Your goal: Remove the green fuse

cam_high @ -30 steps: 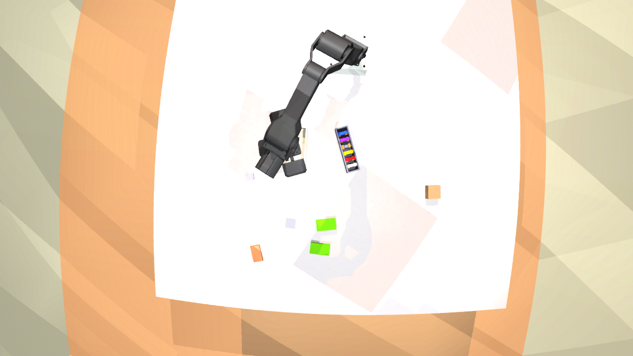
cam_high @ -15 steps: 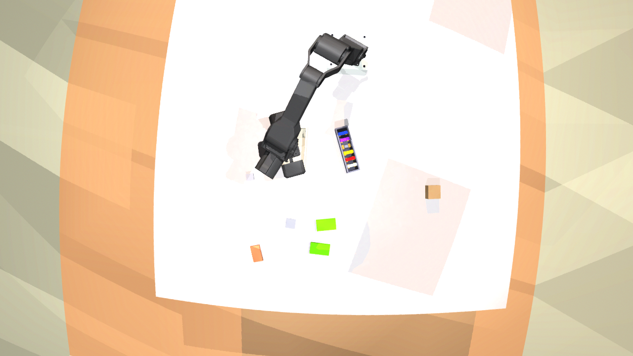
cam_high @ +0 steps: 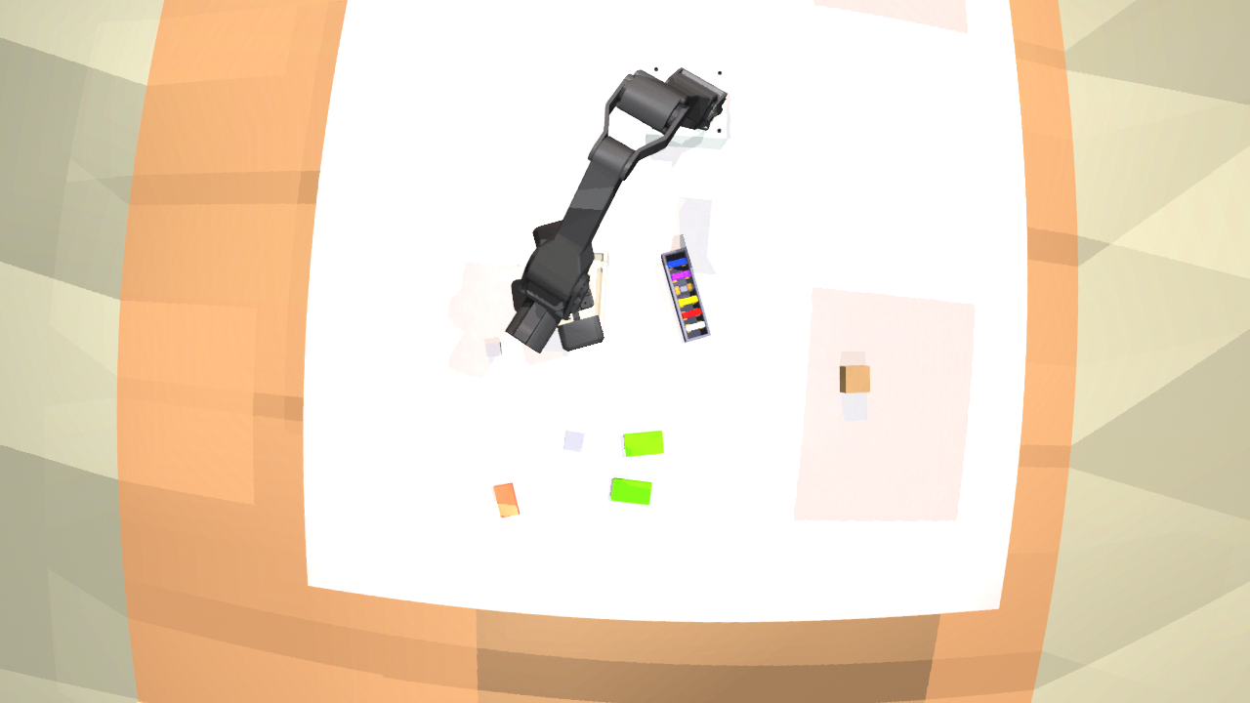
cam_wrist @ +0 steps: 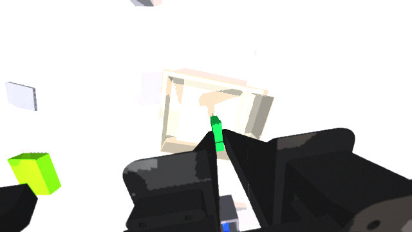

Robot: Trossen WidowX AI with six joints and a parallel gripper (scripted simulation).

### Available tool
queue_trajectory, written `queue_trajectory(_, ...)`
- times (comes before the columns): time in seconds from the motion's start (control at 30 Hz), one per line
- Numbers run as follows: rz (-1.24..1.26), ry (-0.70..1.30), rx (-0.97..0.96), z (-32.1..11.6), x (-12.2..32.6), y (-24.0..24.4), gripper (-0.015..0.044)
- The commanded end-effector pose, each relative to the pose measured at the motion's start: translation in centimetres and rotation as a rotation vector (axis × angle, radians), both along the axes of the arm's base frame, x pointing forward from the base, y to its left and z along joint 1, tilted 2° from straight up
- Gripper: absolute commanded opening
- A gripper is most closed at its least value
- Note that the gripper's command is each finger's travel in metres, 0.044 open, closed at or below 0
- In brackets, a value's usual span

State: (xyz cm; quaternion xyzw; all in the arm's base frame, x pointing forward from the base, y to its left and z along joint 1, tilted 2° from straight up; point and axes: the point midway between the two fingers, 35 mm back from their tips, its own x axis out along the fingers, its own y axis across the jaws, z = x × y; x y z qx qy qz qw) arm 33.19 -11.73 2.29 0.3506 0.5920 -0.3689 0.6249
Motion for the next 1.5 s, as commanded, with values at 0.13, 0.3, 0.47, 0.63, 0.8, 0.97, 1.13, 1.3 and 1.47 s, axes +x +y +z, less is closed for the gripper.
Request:
queue_trajectory(0.13, 0.000, 0.000, 0.000, 0.0, 0.0, 0.0, 0.0131)
queue_trajectory(0.3, 0.000, 0.000, 0.000, 0.0, 0.0, 0.0, 0.0263)
queue_trajectory(0.47, 0.003, 0.006, 0.001, 2.5, -0.1, 0.1, 0.0330)
queue_trajectory(0.63, 0.004, 0.009, 0.002, 3.7, -0.2, 0.2, 0.0330)
queue_trajectory(0.8, 0.004, 0.009, 0.002, 3.7, -0.2, 0.2, 0.0330)
queue_trajectory(0.97, 0.003, 0.010, 0.003, 3.5, -0.3, 0.2, 0.0330)
queue_trajectory(1.13, 0.003, 0.010, 0.003, 3.5, -0.3, 0.2, 0.0330)
queue_trajectory(1.3, 0.003, 0.010, 0.003, 3.5, -0.3, 0.2, 0.0330)
queue_trajectory(1.47, 0.003, 0.010, 0.003, 3.5, -0.3, 0.2, 0.0330)
